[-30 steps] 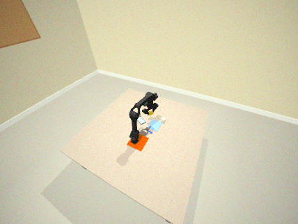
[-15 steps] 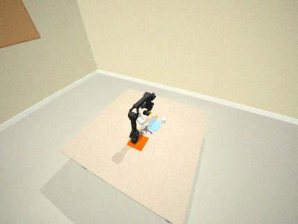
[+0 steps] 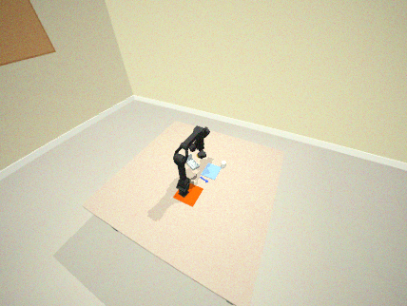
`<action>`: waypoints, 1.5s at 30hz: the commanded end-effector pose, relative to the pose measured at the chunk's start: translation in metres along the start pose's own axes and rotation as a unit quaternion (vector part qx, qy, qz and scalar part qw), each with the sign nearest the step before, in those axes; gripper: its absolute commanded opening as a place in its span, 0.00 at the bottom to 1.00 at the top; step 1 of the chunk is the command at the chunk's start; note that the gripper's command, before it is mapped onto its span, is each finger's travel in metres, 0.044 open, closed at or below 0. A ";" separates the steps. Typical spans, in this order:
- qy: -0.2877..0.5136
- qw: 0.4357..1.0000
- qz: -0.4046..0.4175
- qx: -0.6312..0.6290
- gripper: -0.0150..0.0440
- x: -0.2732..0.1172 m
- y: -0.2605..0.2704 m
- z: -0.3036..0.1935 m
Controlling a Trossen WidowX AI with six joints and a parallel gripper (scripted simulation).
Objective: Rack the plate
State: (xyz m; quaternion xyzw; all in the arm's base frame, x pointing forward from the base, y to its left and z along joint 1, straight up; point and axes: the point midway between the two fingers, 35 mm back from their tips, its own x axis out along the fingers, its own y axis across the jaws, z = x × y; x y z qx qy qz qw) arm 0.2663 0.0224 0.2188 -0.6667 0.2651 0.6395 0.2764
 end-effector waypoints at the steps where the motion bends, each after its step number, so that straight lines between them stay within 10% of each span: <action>1: -0.001 0.998 0.002 -0.064 0.25 0.000 0.002 0.005; 17: -0.006 0.974 0.000 -0.225 0.25 0.002 0.003 0.017; 45: -0.288 0.943 -0.167 0.012 0.25 0.085 -0.005 0.037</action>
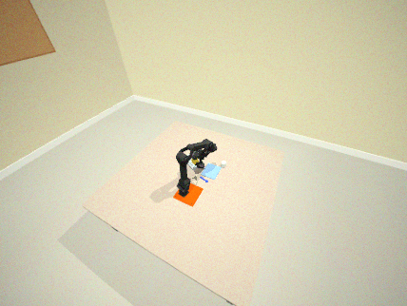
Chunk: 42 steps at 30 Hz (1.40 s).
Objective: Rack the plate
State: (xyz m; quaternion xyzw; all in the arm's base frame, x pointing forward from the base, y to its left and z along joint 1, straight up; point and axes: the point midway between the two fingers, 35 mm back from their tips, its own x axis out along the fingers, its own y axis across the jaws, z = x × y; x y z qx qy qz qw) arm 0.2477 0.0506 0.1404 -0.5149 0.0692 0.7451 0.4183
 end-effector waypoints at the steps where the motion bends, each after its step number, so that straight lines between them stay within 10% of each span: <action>1: -0.034 0.998 -0.035 0.037 0.25 0.009 0.002 -0.003; 30: -0.231 0.859 -0.357 0.286 0.25 0.023 0.016 -0.022; 42: -0.234 0.853 -0.364 0.291 0.25 0.023 0.017 -0.023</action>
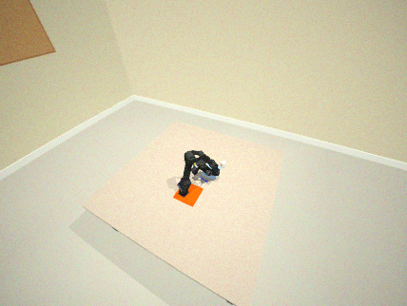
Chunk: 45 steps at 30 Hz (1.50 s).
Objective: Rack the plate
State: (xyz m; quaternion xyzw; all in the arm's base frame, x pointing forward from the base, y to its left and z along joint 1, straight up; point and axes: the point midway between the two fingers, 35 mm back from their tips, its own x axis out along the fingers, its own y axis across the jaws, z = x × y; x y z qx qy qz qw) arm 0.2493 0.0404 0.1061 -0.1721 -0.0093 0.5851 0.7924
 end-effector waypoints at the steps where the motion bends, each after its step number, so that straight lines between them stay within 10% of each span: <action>1: -0.002 1.000 -0.002 0.003 0.25 0.001 0.000 -0.002; 45: 0.004 1.000 0.001 -0.004 0.25 0.050 0.010 -0.042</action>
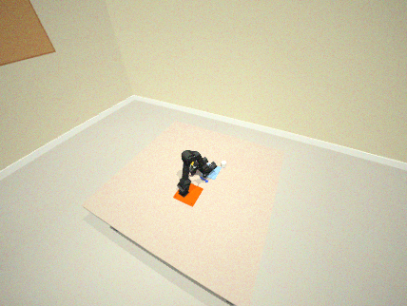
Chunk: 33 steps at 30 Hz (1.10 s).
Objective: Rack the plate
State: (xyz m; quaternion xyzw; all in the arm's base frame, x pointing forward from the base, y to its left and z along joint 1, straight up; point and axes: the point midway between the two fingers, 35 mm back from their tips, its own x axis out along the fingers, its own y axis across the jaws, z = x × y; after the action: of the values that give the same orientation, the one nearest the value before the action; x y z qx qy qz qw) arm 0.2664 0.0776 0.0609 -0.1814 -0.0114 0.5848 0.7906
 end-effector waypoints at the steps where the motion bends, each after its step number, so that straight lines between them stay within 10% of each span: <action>1: 0.000 1.000 0.001 0.005 0.25 0.001 0.004 -0.005; 13: 0.000 1.000 0.000 0.002 0.25 0.000 0.001 -0.002; 28: 0.000 1.000 0.000 0.001 0.92 0.001 0.002 -0.002; 33: 0.000 1.000 0.000 0.001 0.93 0.001 0.002 -0.002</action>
State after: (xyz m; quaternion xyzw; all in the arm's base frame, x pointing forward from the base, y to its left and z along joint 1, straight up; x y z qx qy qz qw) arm 0.2656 0.0779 0.0586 -0.1803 -0.0107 0.5851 0.7906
